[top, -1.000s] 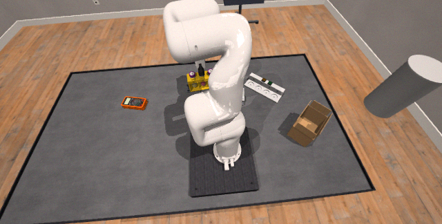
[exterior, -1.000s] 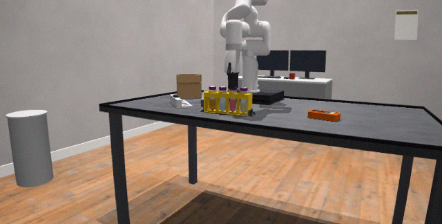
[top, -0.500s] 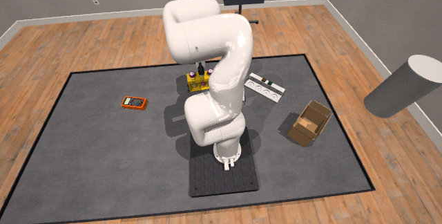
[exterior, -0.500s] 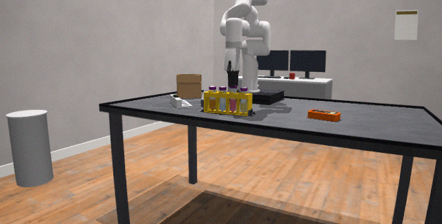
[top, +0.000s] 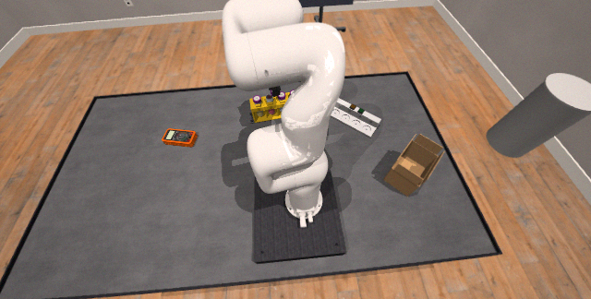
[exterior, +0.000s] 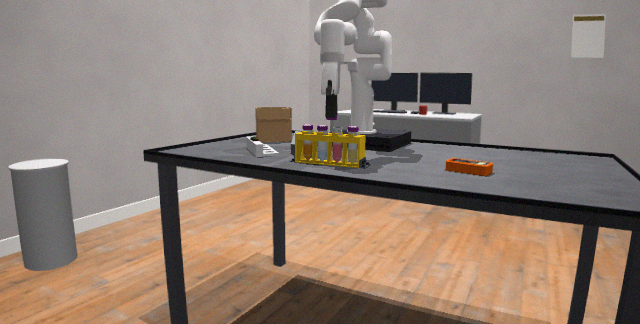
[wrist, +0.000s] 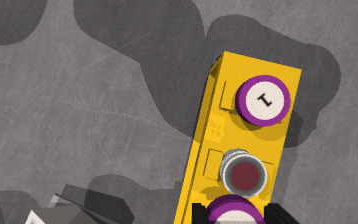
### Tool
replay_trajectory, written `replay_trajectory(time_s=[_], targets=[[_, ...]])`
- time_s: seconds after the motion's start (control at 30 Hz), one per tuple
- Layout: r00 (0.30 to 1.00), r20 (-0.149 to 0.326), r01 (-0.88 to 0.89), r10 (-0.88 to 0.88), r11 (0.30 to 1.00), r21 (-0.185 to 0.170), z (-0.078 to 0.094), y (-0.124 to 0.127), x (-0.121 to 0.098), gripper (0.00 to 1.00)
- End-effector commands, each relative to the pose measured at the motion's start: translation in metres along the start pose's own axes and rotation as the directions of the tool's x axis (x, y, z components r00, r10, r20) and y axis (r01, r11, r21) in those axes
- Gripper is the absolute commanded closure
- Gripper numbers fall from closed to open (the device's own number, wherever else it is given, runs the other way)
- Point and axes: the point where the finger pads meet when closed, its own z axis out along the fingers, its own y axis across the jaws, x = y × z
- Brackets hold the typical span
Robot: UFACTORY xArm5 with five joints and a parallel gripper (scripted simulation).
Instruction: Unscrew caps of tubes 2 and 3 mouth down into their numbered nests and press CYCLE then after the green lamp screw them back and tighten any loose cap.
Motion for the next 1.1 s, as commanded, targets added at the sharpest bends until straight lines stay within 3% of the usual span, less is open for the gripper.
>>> replay_trajectory(time_s=[0.0, 0.17, 0.23, 0.3, 0.8, 0.87, 1.07], targets=[[0.961, 0.000, 0.276, -0.276, 0.961, -0.011, -0.003, -0.011, -0.024, 1.00], [0.872, 0.003, 0.490, -0.490, 0.872, -0.011, -0.003, -0.028, -0.053, 1.00], [0.872, 0.003, 0.490, -0.490, 0.872, -0.011, -0.003, -0.036, -0.068, 1.00], [0.872, 0.003, 0.490, -0.490, 0.872, -0.011, -0.003, -0.036, -0.068, 1.00], [0.872, 0.004, 0.490, -0.490, 0.872, -0.010, -0.003, -0.098, -0.177, 1.00], [0.872, 0.004, 0.490, -0.490, 0.872, -0.010, -0.003, -0.098, -0.177, 1.00], [0.872, 0.004, 0.490, -0.490, 0.872, -0.009, -0.003, -0.123, -0.220, 1.00]])
